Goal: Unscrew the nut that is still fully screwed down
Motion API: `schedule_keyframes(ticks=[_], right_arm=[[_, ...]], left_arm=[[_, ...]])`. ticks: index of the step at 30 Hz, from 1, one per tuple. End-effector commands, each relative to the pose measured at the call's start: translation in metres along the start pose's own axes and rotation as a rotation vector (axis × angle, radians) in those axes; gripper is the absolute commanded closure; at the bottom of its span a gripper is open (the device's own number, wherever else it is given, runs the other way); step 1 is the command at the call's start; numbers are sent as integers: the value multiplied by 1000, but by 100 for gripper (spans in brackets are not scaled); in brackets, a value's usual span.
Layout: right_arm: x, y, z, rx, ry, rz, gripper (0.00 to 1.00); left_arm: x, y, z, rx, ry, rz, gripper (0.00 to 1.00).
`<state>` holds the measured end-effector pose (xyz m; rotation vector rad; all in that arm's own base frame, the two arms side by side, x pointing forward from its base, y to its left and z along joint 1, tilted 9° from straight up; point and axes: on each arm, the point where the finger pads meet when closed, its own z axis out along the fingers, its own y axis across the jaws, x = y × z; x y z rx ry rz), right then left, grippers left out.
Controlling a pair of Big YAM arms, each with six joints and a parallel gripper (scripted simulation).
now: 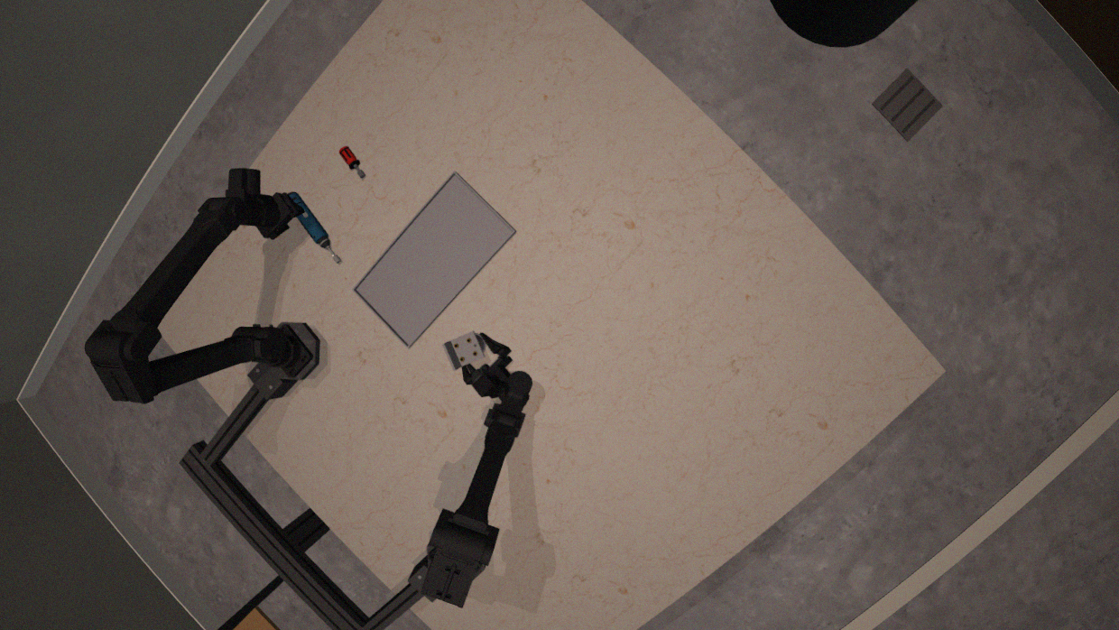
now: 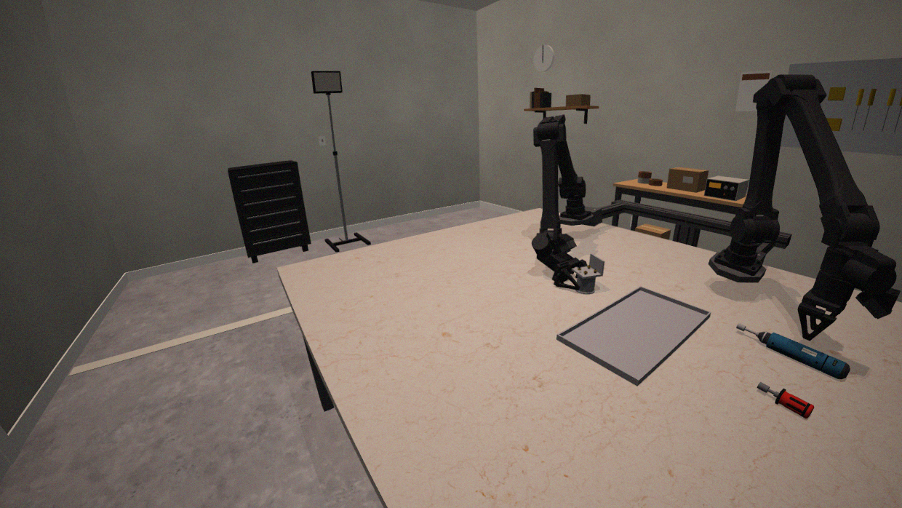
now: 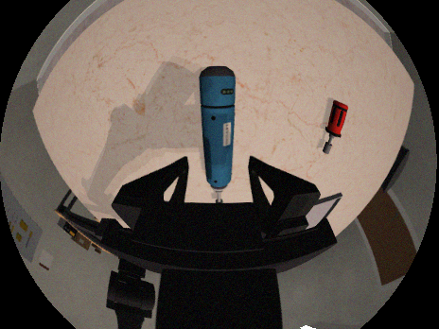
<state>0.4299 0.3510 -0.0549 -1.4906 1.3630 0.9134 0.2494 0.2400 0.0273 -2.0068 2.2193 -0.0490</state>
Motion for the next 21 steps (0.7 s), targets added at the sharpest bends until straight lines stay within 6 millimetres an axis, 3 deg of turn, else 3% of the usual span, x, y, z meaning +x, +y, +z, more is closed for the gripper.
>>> schedule_keyframes(ticks=[1, 11, 12, 21], right_arm=[[-8, -6, 2, 8, -12, -23, 14], [-8, -6, 2, 8, -12, -23, 14], [-8, -6, 2, 8, -12, -23, 26], [-8, -6, 2, 8, -12, -23, 26]], left_arm=[[-9, -9, -7, 21, -23, 18, 35], [-9, -9, -7, 21, -23, 18, 35], [-9, -9, -7, 21, -23, 18, 35], [-9, -9, -7, 21, -23, 18, 35]])
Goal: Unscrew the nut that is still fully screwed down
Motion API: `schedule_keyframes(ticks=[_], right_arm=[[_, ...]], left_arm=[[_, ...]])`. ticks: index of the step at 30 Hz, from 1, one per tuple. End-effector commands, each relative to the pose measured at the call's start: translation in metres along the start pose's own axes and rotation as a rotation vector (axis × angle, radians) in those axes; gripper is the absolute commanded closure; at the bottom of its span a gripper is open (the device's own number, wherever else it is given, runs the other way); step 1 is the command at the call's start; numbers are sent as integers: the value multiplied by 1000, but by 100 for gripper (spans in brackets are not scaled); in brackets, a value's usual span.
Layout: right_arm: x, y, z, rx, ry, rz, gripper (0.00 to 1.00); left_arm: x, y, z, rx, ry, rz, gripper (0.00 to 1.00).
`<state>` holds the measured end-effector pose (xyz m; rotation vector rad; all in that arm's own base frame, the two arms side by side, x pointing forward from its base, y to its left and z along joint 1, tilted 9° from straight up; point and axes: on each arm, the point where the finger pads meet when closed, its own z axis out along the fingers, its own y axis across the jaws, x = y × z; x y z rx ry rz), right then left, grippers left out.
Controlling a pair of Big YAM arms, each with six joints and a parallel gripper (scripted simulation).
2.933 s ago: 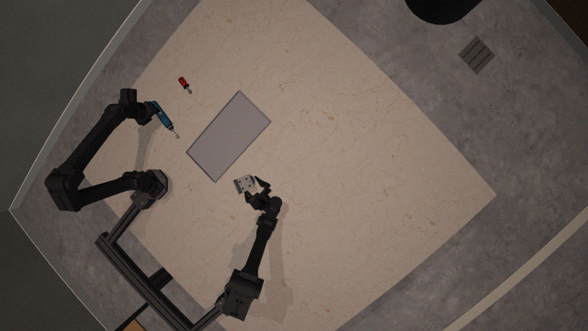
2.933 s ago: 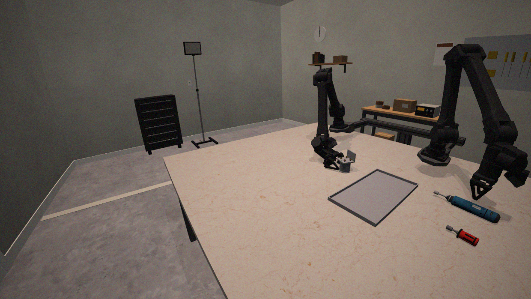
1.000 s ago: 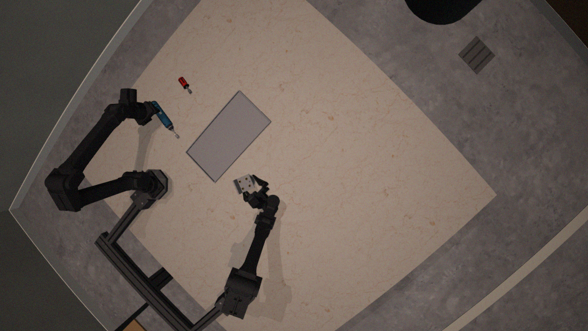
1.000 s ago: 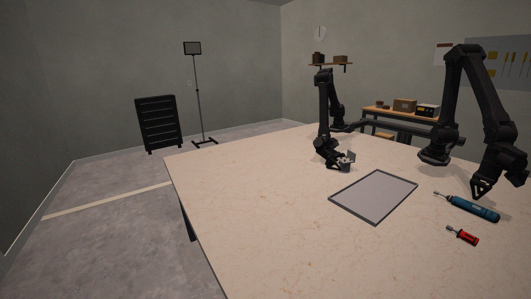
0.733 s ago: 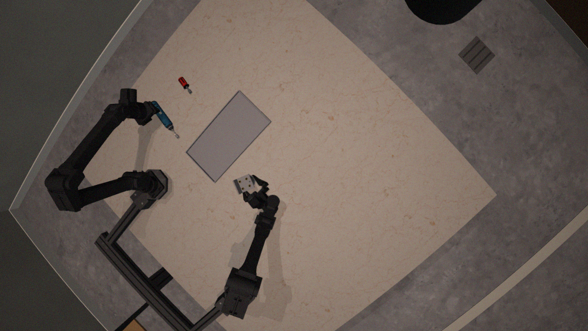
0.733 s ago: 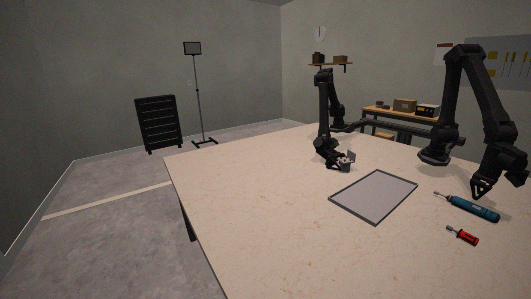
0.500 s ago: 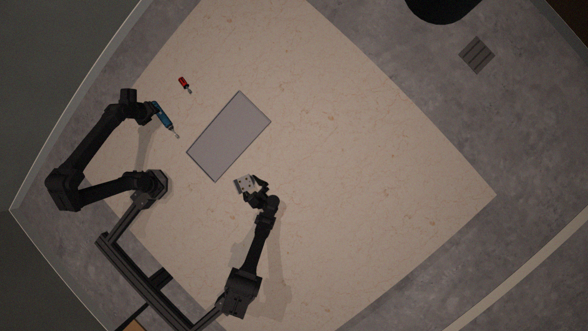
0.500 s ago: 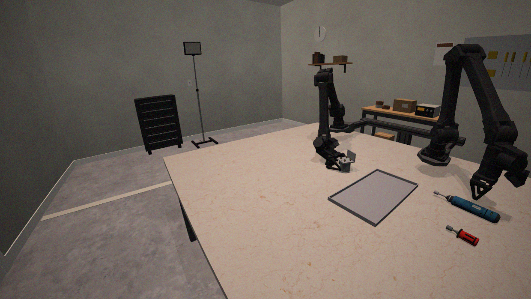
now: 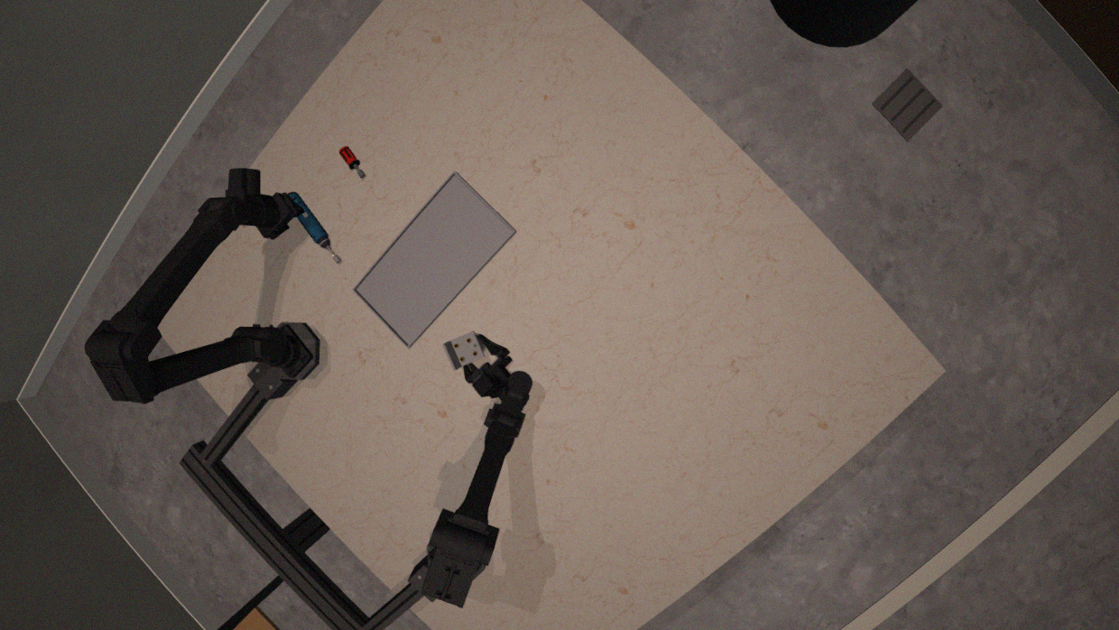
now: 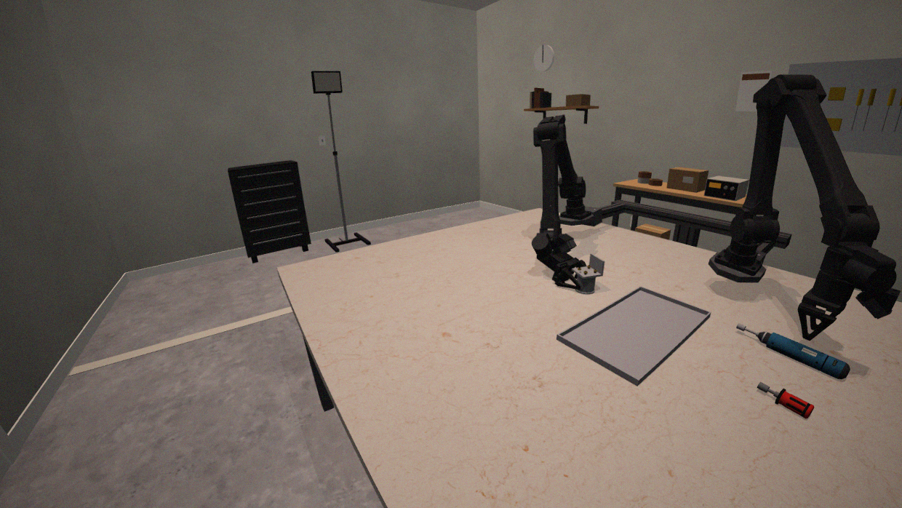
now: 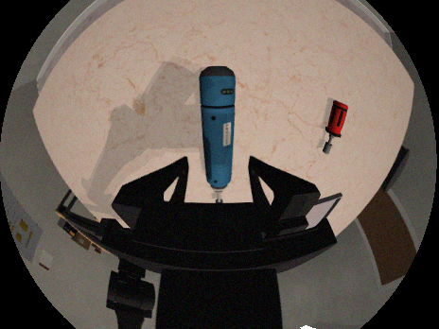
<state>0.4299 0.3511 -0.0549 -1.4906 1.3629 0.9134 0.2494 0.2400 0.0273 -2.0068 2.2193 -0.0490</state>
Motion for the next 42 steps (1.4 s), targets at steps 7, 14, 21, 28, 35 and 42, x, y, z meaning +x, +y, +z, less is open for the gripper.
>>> schedule_keyframes(ticks=[7, 14, 21, 28, 35, 42], right_arm=[[-8, -6, 2, 8, -12, -23, 26], [-8, -6, 2, 8, -12, -23, 37], [-8, -6, 2, 8, -12, -23, 37], [-8, -6, 2, 8, -12, -23, 39], [-8, -6, 2, 8, -12, -23, 39], [-8, -6, 2, 8, -12, -23, 40]], left_arm=[[-9, -9, -7, 21, -23, 18, 35], [-9, -9, -7, 21, -23, 18, 35], [-9, -9, -7, 21, -23, 18, 35], [-9, -9, -7, 21, -23, 18, 35], [-9, -9, -7, 21, -23, 18, 35], [-9, -9, -7, 21, -23, 18, 35]])
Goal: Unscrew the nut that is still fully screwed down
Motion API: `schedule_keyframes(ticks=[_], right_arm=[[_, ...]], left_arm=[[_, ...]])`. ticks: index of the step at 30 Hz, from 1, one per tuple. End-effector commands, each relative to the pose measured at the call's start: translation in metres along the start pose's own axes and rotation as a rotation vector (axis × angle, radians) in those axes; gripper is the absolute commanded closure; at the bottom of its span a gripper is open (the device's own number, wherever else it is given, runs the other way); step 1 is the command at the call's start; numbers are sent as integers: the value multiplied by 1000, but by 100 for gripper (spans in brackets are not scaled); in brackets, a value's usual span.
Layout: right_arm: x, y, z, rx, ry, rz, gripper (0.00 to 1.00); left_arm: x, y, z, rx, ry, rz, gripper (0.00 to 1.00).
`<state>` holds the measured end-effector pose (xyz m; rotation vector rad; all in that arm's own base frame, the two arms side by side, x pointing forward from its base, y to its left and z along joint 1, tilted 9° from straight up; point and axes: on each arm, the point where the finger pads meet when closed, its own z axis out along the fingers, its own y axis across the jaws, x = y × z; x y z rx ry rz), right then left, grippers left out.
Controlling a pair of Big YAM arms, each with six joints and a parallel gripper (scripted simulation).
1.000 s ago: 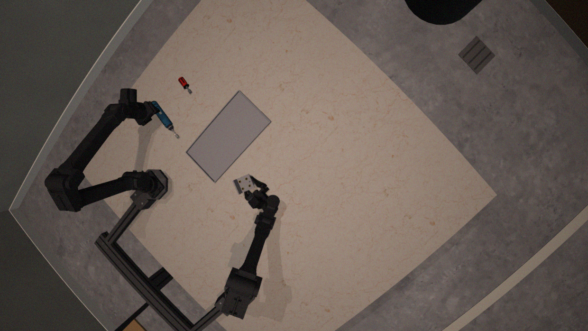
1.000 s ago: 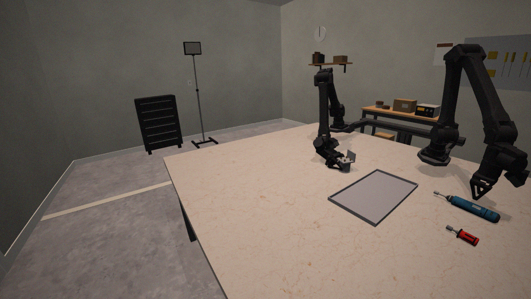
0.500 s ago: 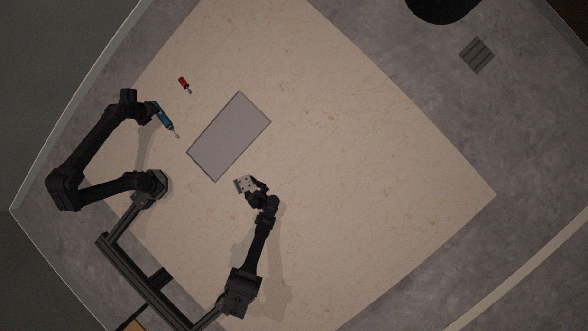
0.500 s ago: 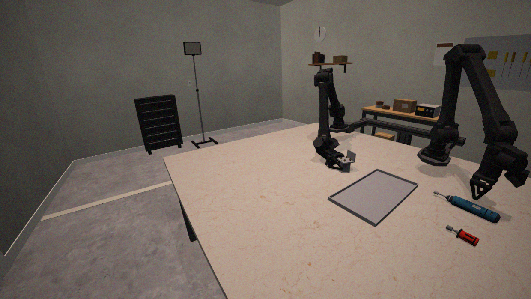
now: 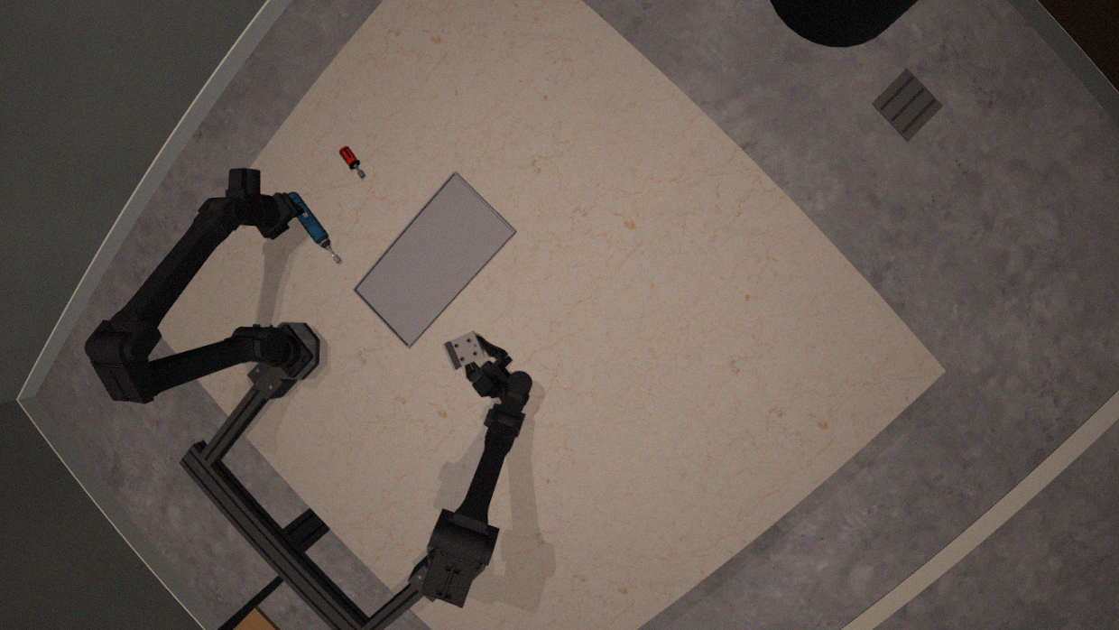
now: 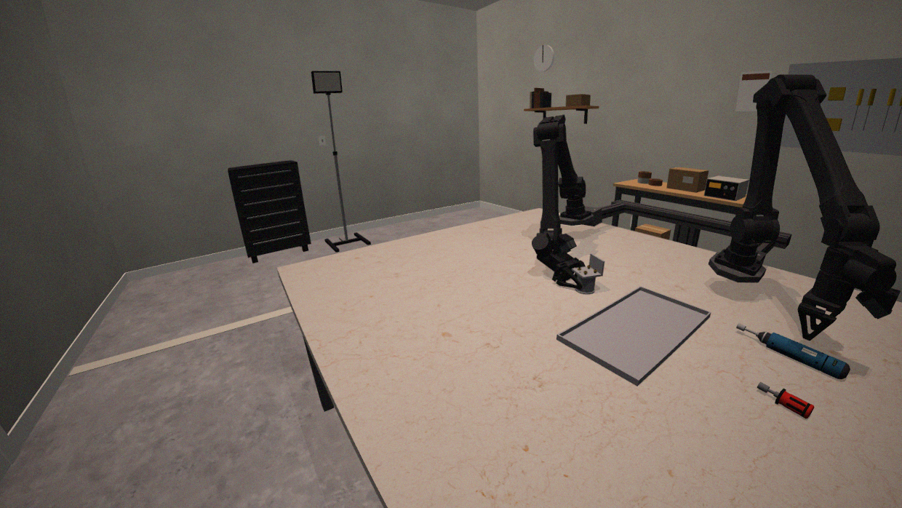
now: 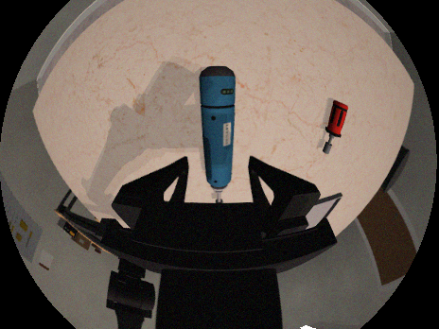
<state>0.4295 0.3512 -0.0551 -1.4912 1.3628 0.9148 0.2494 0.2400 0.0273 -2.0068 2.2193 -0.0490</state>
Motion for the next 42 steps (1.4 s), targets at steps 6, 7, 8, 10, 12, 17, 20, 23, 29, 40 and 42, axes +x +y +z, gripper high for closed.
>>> schedule_keyframes(ticks=[6, 7, 8, 10, 12, 17, 20, 23, 29, 40, 42], right_arm=[[-8, -7, 1, 9, -11, -23, 40], [-8, -7, 1, 9, -11, -23, 40], [-8, -7, 1, 9, -11, -23, 40], [-8, -7, 1, 9, -11, -23, 40], [-8, -7, 1, 9, -11, -23, 40], [-8, -7, 1, 9, -11, -23, 41], [-8, -7, 1, 9, -11, -23, 41], [-8, -7, 1, 9, -11, -23, 41], [-8, -7, 1, 9, -11, -23, 41], [-8, -7, 1, 9, -11, -23, 41], [-8, -7, 1, 9, -11, -23, 41]], left_arm=[[-9, -9, -7, 21, -23, 18, 35], [-9, -9, -7, 21, -23, 18, 35], [-9, -9, -7, 21, -23, 18, 35], [-9, -9, -7, 21, -23, 18, 35], [-9, -9, -7, 21, -23, 18, 35], [-9, -9, -7, 21, -23, 18, 35], [-9, -9, -7, 21, -23, 18, 35], [-9, -9, -7, 21, -23, 18, 35], [-9, -9, -7, 21, -23, 18, 35], [-9, -9, -7, 21, -23, 18, 35], [-9, -9, -7, 21, -23, 18, 35]])
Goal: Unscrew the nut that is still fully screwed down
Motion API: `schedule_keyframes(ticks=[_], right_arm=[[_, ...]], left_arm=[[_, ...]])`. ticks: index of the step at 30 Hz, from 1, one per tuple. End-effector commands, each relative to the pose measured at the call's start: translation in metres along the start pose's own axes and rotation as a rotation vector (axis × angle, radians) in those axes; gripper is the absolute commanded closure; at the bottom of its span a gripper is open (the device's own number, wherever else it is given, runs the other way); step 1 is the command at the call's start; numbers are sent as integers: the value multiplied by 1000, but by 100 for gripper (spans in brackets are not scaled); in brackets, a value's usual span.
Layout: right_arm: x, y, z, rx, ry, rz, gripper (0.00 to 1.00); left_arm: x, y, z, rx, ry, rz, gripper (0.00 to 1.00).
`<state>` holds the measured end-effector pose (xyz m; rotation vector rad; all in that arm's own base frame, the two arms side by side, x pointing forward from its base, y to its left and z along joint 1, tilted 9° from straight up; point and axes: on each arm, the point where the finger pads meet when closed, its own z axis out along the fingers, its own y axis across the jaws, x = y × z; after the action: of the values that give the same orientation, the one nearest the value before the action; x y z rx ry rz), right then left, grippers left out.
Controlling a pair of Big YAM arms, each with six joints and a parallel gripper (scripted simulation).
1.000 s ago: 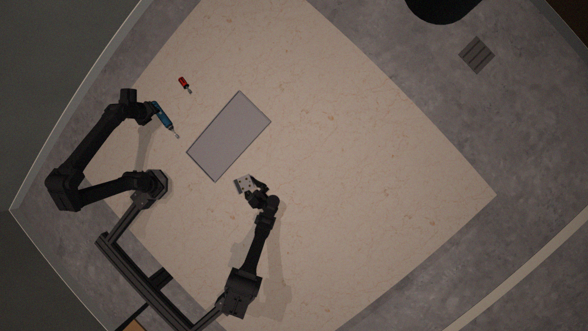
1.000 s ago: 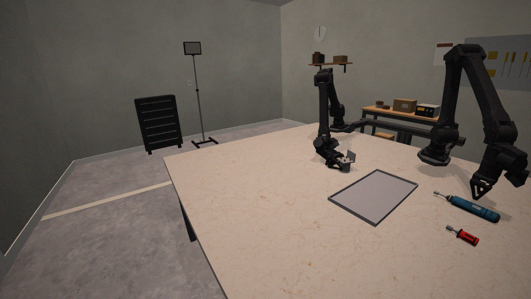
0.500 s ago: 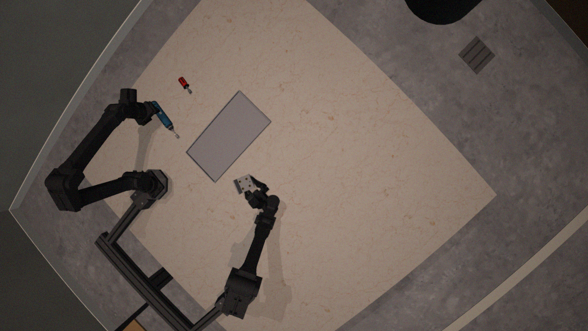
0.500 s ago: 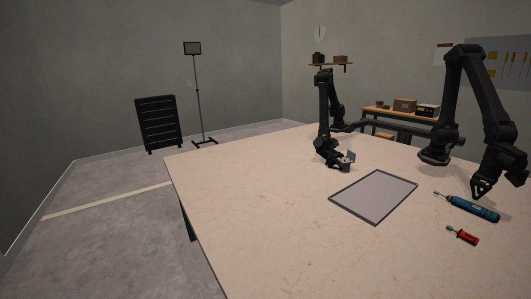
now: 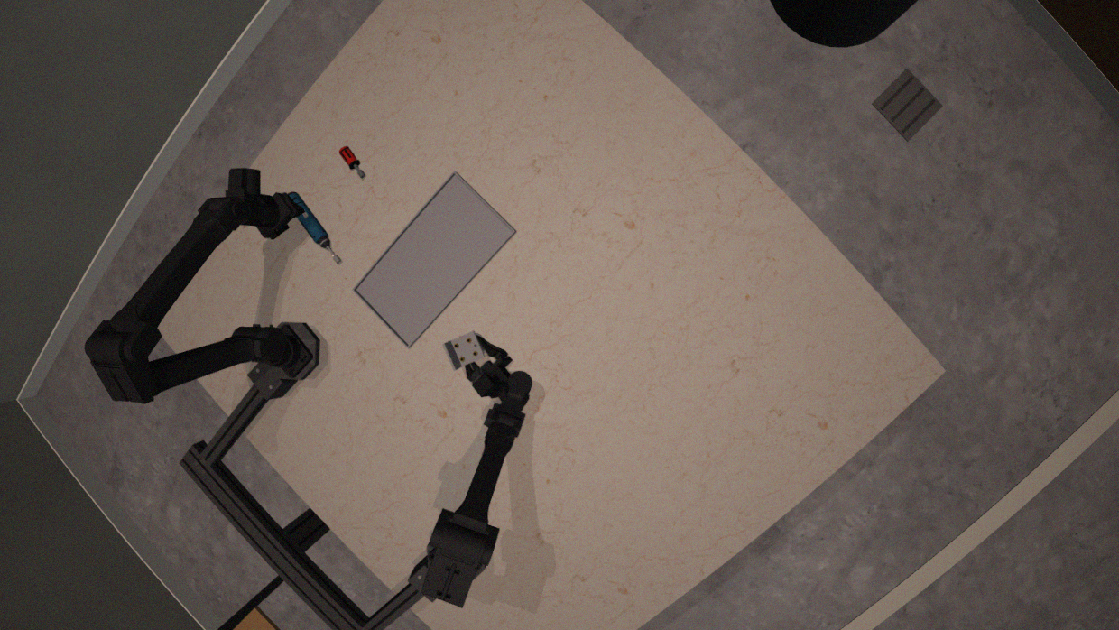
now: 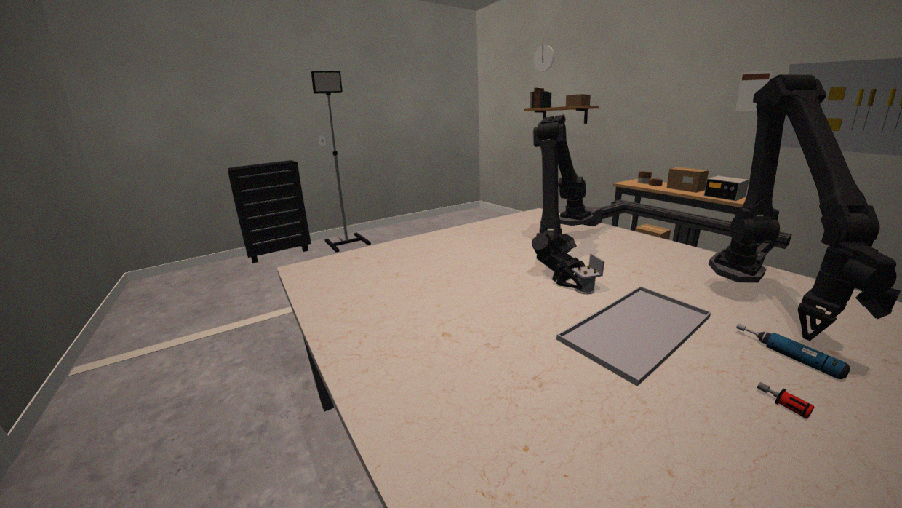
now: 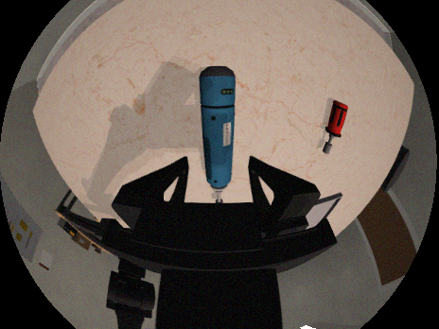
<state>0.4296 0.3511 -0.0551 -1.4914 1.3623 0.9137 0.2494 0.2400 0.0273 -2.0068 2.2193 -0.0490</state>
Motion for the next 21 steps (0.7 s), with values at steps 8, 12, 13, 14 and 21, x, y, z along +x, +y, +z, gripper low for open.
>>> schedule_keyframes(ticks=[8, 12, 13, 14, 21], right_arm=[[-8, -7, 2, 9, -12, -22, 41], [-8, -7, 2, 9, -12, -22, 41], [-8, -7, 2, 9, -12, -22, 41], [-8, -7, 2, 9, -12, -22, 41], [-8, -7, 2, 9, -12, -22, 41]], left_arm=[[-9, -9, -7, 21, -23, 18, 35], [2, -4, 10, 5, 0, 38, 35], [2, -4, 12, 5, 0, 38, 35], [2, -4, 14, 5, 0, 37, 35], [1, -4, 24, 4, 0, 37, 35]])
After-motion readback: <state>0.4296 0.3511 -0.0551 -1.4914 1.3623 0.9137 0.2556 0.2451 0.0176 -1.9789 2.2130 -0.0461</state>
